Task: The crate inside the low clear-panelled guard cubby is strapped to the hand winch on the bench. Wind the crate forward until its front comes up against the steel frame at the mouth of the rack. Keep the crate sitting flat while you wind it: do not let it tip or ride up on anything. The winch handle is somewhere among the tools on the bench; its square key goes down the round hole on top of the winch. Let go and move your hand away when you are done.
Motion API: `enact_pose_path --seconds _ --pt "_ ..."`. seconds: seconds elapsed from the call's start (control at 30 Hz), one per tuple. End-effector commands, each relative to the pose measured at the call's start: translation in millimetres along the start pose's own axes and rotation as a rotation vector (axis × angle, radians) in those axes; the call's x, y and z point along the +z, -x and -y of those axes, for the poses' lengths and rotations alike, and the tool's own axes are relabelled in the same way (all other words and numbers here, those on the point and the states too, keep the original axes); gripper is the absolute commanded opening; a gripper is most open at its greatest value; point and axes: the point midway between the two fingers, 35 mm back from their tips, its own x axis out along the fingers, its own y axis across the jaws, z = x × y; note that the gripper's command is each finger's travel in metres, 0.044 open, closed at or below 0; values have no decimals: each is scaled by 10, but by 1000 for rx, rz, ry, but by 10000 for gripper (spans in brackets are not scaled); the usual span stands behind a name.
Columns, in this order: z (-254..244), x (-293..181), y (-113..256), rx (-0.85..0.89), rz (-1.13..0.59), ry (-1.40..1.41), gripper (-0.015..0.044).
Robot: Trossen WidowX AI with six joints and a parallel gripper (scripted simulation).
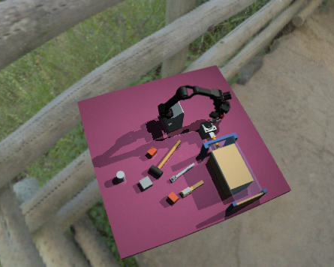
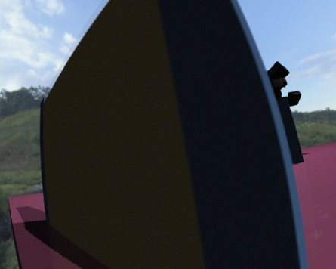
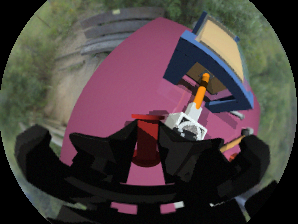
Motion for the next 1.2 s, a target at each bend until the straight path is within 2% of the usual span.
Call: enact_pose_path --seconds 0.0,1.17 --pt "-40 -192 39 6 -30 29 0" --pt "19 -576 225 7 -34 32 0"
